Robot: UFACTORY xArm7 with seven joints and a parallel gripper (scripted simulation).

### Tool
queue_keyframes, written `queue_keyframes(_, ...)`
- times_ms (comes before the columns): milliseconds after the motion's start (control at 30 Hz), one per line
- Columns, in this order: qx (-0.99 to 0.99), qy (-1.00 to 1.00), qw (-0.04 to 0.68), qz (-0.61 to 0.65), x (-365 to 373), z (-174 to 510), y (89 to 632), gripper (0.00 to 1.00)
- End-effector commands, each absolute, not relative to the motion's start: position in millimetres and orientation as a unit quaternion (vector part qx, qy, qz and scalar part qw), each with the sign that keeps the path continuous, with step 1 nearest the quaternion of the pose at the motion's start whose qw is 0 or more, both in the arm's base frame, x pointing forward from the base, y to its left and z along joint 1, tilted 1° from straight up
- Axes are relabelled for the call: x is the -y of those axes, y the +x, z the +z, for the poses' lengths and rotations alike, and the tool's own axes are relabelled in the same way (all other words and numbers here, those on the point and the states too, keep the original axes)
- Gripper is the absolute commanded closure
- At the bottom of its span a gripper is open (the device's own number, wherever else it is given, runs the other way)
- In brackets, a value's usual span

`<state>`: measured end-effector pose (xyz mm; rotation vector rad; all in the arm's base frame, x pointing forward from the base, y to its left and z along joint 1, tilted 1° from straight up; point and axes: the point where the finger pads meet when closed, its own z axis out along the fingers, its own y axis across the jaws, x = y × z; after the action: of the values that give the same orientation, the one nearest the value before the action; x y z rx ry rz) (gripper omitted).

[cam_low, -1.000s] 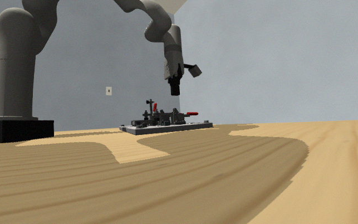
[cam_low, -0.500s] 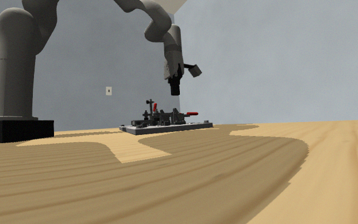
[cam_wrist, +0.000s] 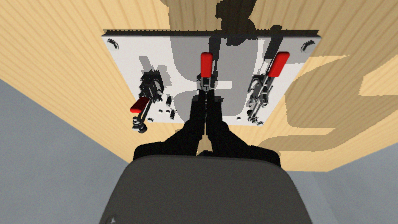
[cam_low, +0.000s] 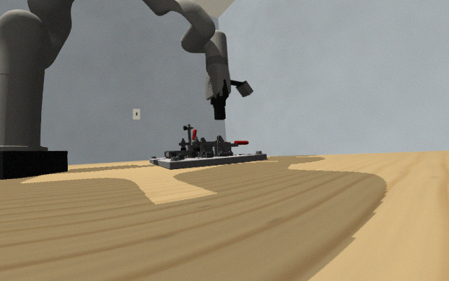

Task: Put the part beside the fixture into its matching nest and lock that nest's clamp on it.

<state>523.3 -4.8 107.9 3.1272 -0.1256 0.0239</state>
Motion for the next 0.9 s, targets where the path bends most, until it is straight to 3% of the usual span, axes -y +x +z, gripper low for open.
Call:
queue_keyframes(0,0.04,0.999,0.006,0.01,4.8,110.0,524.8,1.0)
queue_keyframes(267,0.04,0.999,0.006,0.01,4.8,110.0,524.8,1.0)
queue_keyframes(300,0.04,0.999,0.006,0.01,4.8,110.0,524.8,0.0)
queue_keyframes(867,0.04,0.999,0.006,0.01,4.8,110.0,524.8,0.0)
